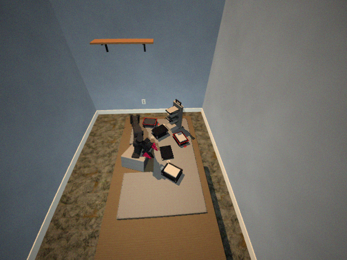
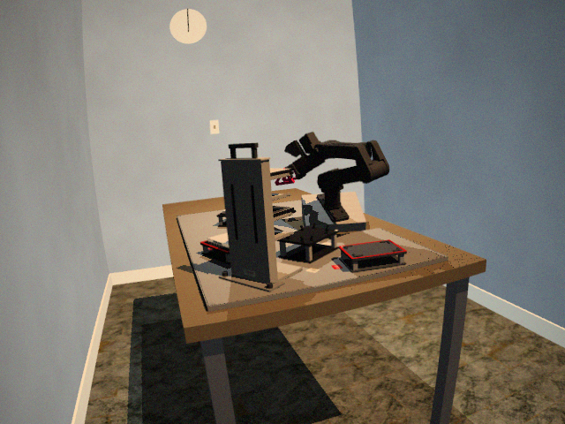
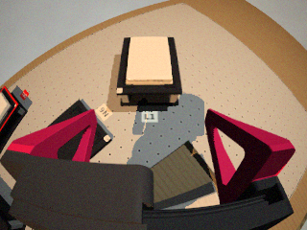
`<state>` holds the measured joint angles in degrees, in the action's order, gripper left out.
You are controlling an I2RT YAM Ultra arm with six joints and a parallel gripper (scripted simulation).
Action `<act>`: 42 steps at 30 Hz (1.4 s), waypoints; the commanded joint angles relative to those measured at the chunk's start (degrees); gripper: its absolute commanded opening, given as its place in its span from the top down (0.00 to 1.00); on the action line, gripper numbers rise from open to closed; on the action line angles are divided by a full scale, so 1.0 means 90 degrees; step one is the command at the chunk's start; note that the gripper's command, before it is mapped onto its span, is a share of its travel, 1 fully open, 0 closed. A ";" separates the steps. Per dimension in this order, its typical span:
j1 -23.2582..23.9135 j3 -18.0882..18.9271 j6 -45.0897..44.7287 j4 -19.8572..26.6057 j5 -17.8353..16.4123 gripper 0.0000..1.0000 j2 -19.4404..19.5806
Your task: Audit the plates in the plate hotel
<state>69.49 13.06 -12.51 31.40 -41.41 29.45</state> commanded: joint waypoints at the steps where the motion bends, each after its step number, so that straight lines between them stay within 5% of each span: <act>1: 0.0146 0.0347 -0.0160 0.0270 -0.0134 0.00 0.0189; 28: 0.0872 0.2152 -0.0942 0.1552 -0.0589 0.00 0.1257; 42: -0.0539 0.1863 0.0420 -0.0192 0.0265 0.00 0.1924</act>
<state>66.41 30.37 -12.49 34.74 -41.30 45.28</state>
